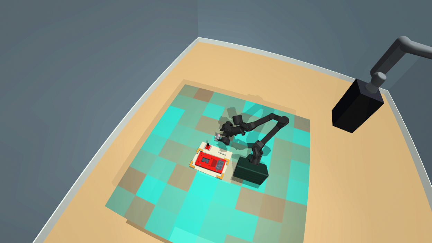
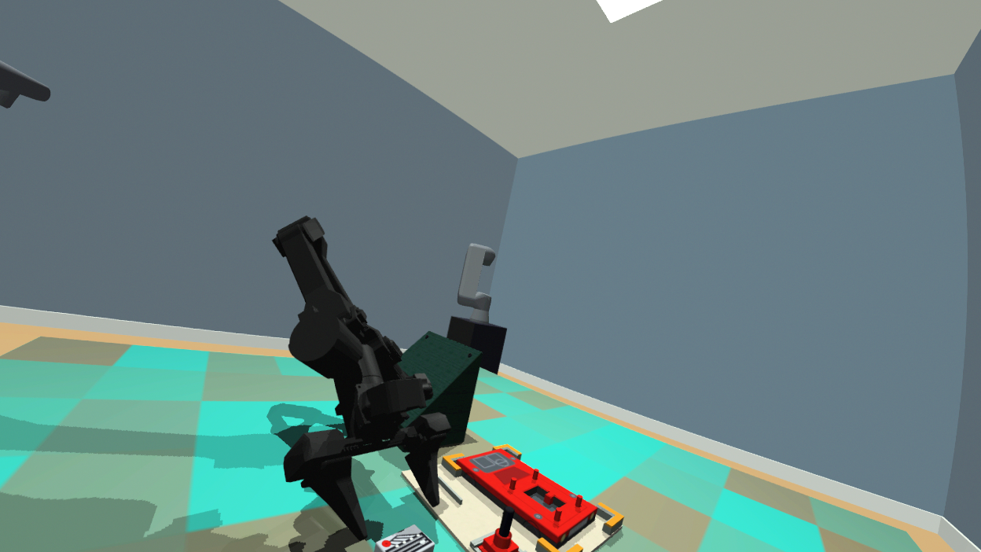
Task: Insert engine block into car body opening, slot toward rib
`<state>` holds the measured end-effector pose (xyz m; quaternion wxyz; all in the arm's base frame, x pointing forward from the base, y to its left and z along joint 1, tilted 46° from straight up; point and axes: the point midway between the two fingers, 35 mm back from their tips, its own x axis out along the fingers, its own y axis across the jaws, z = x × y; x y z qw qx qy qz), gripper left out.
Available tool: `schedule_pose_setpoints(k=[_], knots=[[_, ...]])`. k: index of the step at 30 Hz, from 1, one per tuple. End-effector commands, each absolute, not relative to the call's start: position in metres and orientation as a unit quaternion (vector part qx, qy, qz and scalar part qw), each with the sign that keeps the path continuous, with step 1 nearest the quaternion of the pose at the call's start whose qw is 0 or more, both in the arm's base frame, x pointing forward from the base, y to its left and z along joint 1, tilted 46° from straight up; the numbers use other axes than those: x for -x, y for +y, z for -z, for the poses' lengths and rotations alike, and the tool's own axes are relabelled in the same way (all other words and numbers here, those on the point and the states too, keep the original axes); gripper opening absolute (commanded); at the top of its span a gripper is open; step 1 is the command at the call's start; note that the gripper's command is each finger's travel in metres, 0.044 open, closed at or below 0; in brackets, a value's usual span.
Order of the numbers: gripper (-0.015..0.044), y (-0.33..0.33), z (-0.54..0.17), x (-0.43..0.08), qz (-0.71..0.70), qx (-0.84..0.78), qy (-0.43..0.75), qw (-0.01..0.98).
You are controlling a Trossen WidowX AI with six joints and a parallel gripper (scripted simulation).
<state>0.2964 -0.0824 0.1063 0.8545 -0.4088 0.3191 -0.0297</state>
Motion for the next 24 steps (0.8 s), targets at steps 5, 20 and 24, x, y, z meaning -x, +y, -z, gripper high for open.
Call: schedule_pose_setpoints(k=[5, 20, 24], knots=[[0.0440, -0.0825, -0.1063, -0.2968, 0.029, 0.409, 0.319, 0.855], [0.0440, -0.0821, -0.1001, -0.3025, 0.066, 0.299, 0.370, 0.877], [0.0440, -0.0816, -0.0973, -0.3049, 0.093, 0.241, 0.395, 0.882]])
